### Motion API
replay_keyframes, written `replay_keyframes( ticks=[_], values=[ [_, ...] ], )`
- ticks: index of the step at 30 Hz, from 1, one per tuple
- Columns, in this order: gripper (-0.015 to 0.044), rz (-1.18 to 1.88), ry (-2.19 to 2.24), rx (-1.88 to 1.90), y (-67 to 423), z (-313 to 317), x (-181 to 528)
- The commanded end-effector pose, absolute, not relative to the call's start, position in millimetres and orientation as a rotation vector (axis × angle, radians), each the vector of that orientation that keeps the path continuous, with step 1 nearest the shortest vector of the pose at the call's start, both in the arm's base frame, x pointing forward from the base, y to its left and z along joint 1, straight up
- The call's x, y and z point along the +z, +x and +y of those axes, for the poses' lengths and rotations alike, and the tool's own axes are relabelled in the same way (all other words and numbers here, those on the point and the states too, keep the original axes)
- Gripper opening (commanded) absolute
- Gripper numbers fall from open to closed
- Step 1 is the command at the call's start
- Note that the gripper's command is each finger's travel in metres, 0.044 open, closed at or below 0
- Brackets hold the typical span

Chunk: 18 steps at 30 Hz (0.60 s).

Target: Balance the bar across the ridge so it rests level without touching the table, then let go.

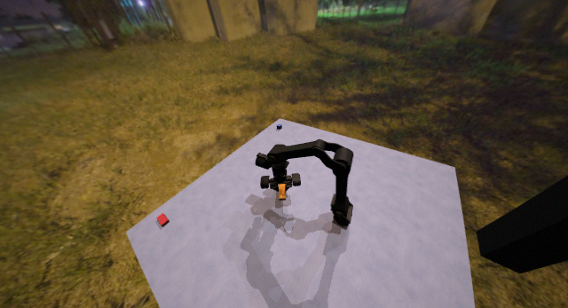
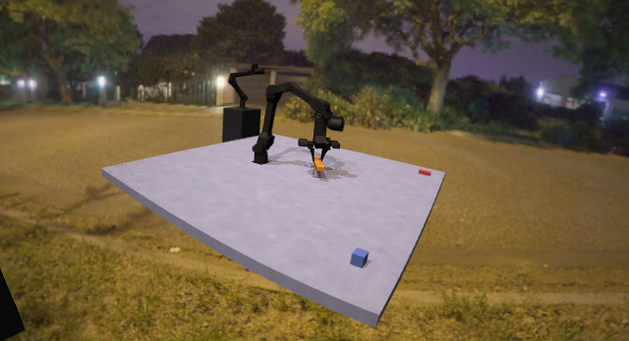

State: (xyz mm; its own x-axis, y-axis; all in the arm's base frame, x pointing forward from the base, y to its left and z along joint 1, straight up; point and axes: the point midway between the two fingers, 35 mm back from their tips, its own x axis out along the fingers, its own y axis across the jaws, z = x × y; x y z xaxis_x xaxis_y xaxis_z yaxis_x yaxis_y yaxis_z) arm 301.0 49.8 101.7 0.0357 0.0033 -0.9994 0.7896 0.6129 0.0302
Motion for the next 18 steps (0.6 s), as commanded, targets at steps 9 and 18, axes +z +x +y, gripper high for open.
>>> replay_keyframes(
  ticks=[9, 18],
  values=[
    [0.0, 1.425, 0.727, -0.699, 299.4, 50.1, 98.1],
    [0.0, 1.425, 0.727, -0.699, 299.3, 50.2, 100.9]
  ],
)
